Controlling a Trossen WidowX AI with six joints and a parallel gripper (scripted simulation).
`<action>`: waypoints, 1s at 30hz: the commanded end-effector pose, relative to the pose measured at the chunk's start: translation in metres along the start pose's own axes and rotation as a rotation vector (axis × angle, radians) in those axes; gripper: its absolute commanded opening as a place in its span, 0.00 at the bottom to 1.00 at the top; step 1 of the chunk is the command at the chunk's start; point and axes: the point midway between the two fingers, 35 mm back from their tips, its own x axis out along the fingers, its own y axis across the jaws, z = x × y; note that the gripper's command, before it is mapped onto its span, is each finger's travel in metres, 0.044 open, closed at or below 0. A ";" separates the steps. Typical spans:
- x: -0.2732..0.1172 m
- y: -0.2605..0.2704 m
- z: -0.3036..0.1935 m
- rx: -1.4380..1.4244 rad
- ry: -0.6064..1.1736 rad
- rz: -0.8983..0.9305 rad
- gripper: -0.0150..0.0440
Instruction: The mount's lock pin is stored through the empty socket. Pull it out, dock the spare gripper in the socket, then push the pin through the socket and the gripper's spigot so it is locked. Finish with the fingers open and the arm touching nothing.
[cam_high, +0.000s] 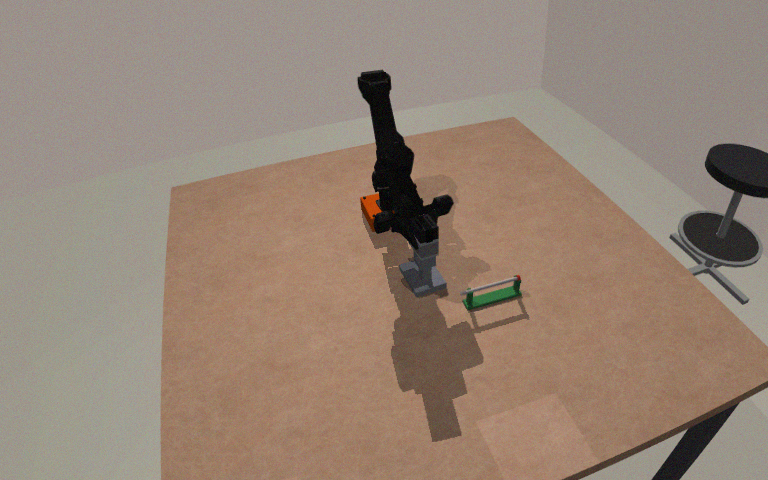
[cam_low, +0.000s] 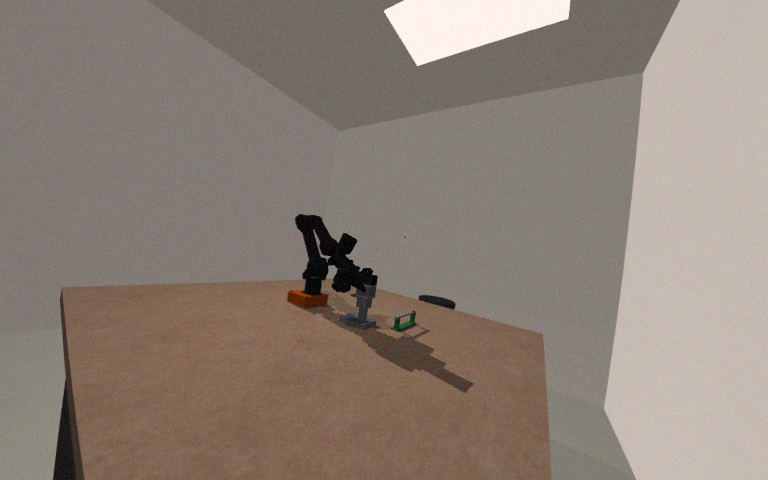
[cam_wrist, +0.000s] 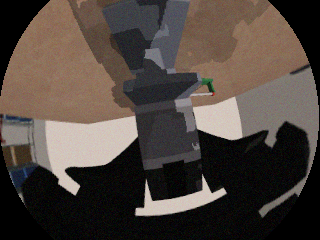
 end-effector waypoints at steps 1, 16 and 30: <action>0.000 0.000 0.000 0.000 0.000 0.000 0.57; -0.003 0.000 -0.005 0.000 0.000 0.000 1.00; -0.015 0.000 -0.021 0.005 -0.028 -0.001 1.00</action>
